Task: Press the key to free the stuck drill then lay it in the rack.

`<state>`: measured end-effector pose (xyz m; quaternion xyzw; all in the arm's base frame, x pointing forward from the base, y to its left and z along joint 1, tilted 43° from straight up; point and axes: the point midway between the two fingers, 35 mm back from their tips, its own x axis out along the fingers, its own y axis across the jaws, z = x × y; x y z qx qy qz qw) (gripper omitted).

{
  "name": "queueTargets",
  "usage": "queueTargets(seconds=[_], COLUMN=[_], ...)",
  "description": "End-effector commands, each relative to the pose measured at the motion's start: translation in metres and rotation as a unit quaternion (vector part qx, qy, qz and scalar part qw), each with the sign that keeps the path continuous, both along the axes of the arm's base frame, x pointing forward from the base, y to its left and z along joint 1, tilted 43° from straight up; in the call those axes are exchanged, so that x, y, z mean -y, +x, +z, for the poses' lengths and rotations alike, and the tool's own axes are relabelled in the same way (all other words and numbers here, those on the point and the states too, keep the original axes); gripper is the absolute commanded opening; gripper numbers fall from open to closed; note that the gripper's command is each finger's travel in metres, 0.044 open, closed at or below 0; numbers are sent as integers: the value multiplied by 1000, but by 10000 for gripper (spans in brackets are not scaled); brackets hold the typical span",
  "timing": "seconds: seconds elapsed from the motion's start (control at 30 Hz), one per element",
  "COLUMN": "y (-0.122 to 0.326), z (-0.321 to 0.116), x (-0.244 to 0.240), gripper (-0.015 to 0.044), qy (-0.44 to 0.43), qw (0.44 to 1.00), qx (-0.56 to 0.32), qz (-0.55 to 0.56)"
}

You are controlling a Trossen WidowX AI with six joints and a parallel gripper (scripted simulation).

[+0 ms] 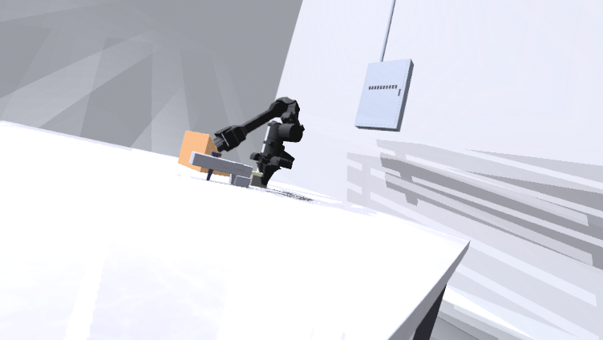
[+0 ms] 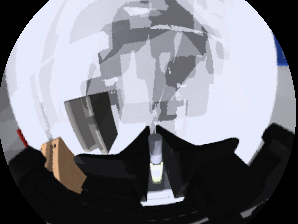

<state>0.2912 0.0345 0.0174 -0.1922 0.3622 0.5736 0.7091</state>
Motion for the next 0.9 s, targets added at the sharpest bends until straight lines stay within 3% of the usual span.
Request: queueTargets(seconds=[0.0,0.57,0.87], y=[2,-1,-2], z=[5,-3,-7], x=[-5,1,3], gripper=[0,440,440], qy=[2,2,2], qw=[1000,1000,1000], qx=[0,0,0], qz=[-1,-1,-1])
